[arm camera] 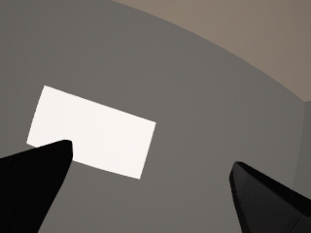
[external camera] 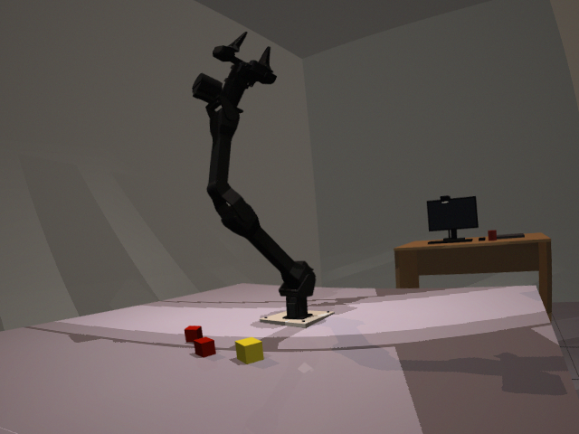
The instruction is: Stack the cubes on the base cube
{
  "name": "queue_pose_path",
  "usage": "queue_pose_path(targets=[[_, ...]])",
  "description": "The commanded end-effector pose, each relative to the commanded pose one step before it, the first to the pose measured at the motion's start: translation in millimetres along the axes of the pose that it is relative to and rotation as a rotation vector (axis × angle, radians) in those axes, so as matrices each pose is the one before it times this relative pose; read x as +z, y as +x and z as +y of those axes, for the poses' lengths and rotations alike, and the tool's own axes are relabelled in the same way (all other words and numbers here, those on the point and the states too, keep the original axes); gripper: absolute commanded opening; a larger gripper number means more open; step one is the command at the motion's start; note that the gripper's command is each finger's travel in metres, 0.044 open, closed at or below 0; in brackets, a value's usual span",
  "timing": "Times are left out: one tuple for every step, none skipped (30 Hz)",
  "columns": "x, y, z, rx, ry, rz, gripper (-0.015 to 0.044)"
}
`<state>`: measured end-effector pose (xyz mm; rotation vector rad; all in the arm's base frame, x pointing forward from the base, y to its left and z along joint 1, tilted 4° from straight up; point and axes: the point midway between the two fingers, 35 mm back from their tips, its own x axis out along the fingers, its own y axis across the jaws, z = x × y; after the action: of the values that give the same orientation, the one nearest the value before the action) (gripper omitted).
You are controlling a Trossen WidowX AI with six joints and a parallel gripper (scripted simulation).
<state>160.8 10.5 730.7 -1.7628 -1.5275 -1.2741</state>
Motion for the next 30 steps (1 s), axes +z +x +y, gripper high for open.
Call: queue_pose_path(targets=[[-0.77, 0.16, -1.49, -0.00195, -0.0107, -0.00077, 0.0374], [-2.26, 0.51, -4.47, -0.00591, -0.0321, -0.00237, 0.0347], [-3.69, 0.93, -7.40, -0.01001, -0.0533, -0.00416, 0.0321], [-4.39, 1.26, -8.79, -0.01238, -0.0641, -0.00536, 0.0295], [-4.37, 1.43, -8.63, -0.01275, -0.0638, -0.00571, 0.0269], [-4.35, 1.59, -8.48, -0.01316, -0.0635, -0.00603, 0.0265], [-4.32, 1.75, -8.33, -0.01360, -0.0632, -0.00633, 0.0265], [-4.29, 1.90, -8.20, -0.01407, -0.0629, -0.00660, 0.0265], [-4.25, 2.06, -8.07, -0.01458, -0.0626, -0.00684, 0.0265], [-4.21, 2.21, -7.95, -0.01511, -0.0623, -0.00704, 0.0265], [-4.17, 2.36, -7.85, -0.01568, -0.0619, -0.00721, 0.0265], [-4.12, 2.51, -7.75, -0.01627, -0.0615, -0.00735, 0.0265], [-4.07, 2.65, -7.66, -0.01688, -0.0611, -0.00744, 0.0265], [-4.03, 2.80, -7.58, -0.01751, -0.0607, -0.00749, 0.0265], [-3.98, 2.94, -7.51, -0.01815, -0.0603, -0.00750, 0.0265], [-3.93, 3.08, -7.44, -0.01882, -0.0598, -0.00747, 0.0265], [-3.88, 3.21, -7.39, -0.01949, -0.0593, -0.00740, 0.0265], [-3.84, 3.35, -7.34, -0.02017, -0.0589, -0.00727, 0.0265], [-3.79, 3.48, -7.30, -0.02086, -0.0584, -0.00711, 0.0265], [-3.75, 3.61, -7.28, -0.02156, -0.0578, -0.00689, 0.0265], [-3.71, 3.73, -7.25, -0.02225, -0.0573, -0.00663, 0.0265], [-3.68, 3.86, -7.24, -0.02295, -0.0568, -0.00632, 0.0265], [-3.64, 3.98, -7.23, -0.02363, -0.0562, -0.00596, 0.0265], [-3.62, 4.09, -7.23, -0.02431, -0.0556, -0.00556, 0.0265], [-3.59, 4.21, -7.23, -0.02498, -0.0550, -0.00510, 0.0265], [-3.58, 4.32, -7.25, -0.02563, -0.0544, -0.00460, 0.0265], [-3.57, 4.43, -7.26, -0.02627, -0.0538, -0.00406, 0.0265], [-3.56, 4.54, -7.28, -0.02689, -0.0532, -0.00347, 0.0265], [-3.56, 4.65, -7.31, -0.02748, -0.0526, -0.00283, 0.0265], [-3.57, 4.75, -7.34, -0.02805, -0.0519, -0.00215, 0.0265]])
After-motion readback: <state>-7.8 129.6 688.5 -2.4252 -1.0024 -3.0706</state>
